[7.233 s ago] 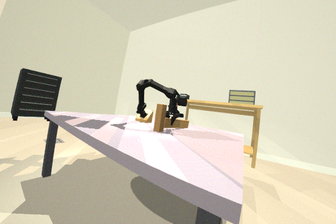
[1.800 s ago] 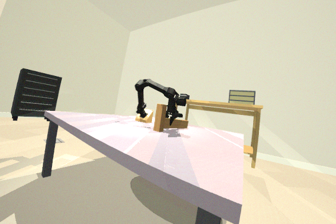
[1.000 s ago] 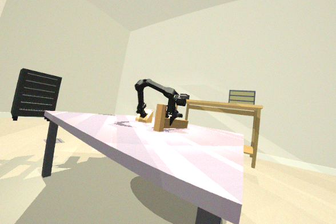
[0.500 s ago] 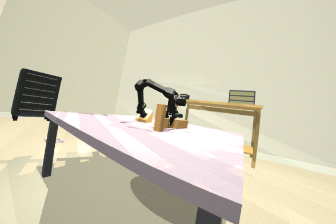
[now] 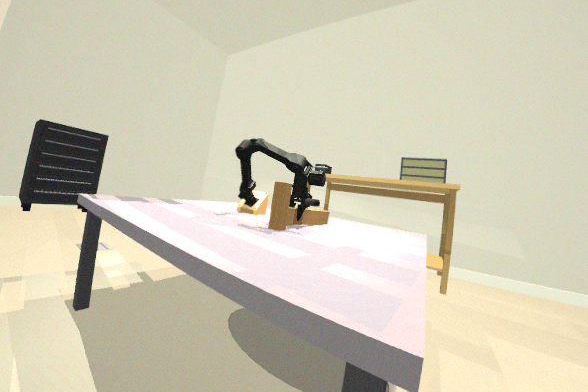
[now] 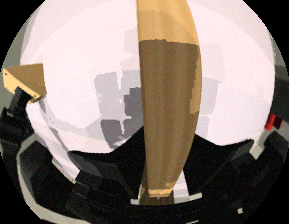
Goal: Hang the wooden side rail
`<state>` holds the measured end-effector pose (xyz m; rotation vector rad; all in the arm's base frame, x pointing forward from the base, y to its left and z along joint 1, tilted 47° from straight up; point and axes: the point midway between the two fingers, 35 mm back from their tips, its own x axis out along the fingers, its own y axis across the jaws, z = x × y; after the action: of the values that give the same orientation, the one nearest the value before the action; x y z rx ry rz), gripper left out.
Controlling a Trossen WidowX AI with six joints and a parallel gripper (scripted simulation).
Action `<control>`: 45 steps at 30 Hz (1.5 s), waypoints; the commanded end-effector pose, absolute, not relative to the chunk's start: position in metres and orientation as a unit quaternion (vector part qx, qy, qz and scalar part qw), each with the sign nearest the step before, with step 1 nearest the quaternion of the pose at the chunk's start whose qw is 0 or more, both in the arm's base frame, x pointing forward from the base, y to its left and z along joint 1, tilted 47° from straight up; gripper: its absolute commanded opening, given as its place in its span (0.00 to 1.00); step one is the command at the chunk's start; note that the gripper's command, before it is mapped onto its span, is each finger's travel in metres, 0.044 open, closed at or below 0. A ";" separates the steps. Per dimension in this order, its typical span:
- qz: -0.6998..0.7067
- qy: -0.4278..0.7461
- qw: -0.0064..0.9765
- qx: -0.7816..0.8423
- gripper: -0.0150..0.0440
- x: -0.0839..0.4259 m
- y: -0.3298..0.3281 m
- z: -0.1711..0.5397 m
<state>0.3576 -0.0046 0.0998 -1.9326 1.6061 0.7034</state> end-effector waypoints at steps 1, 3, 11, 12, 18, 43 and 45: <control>0.255 0.592 0.264 -0.718 0.25 0.359 -0.004 0.101; 0.255 0.592 0.264 -0.718 0.25 0.359 -0.005 0.101; 0.255 0.592 0.264 -0.718 0.25 0.359 -0.005 0.100; 0.255 0.592 0.264 -0.718 0.25 0.359 -0.006 0.100; 0.255 0.592 0.264 -0.718 0.25 0.359 -0.006 0.099; 0.255 0.592 0.264 -0.718 0.25 0.360 -0.009 0.097; 0.255 0.592 0.264 -0.718 0.25 0.360 -0.009 0.096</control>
<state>0.3582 -0.0094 0.0955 -1.9324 1.6054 0.7052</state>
